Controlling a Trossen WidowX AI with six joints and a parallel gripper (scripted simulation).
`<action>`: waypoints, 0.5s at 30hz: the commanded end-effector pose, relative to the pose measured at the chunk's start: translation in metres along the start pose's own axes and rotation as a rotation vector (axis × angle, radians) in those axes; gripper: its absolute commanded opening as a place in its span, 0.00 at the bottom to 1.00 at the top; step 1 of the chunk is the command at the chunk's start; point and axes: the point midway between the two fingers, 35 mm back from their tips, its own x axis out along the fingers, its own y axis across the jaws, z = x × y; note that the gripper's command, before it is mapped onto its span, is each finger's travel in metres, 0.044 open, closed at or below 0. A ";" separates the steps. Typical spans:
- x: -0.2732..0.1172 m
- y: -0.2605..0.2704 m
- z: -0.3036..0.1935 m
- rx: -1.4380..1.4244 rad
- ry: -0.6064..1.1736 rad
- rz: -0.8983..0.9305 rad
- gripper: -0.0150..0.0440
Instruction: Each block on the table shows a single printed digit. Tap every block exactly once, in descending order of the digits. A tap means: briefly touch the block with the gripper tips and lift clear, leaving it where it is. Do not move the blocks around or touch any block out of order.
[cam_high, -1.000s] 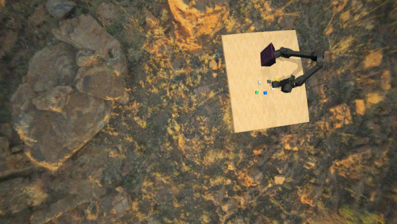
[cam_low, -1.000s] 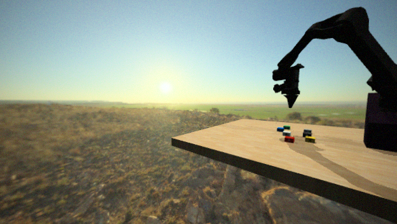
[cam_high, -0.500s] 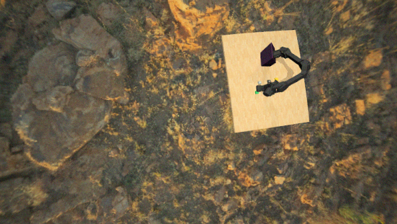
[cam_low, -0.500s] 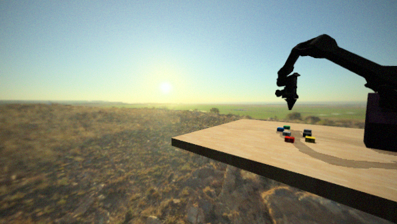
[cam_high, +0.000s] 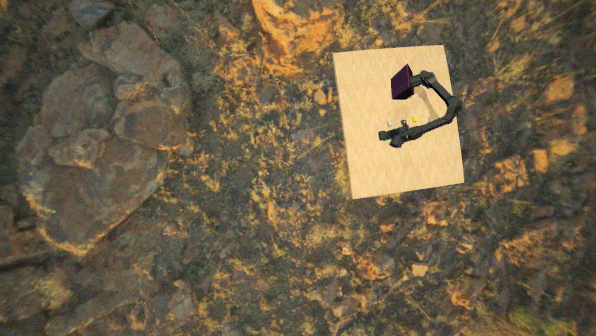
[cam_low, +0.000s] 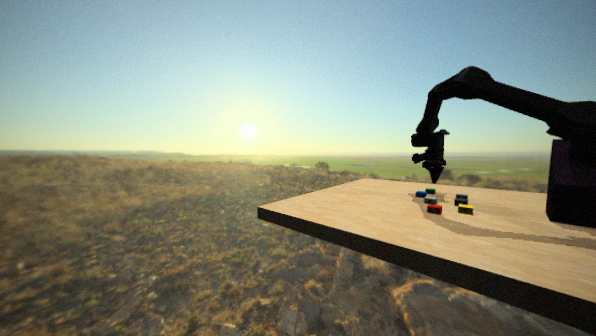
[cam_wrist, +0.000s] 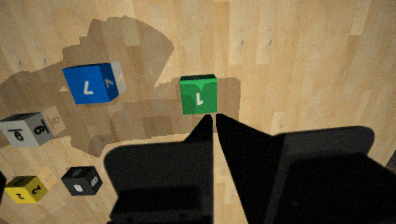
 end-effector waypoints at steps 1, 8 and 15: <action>0.003 0.001 0.002 0.003 -0.011 0.002 0.29; 0.014 0.001 0.003 0.003 -0.011 0.003 0.29; 0.025 0.002 0.003 0.003 -0.011 0.004 0.29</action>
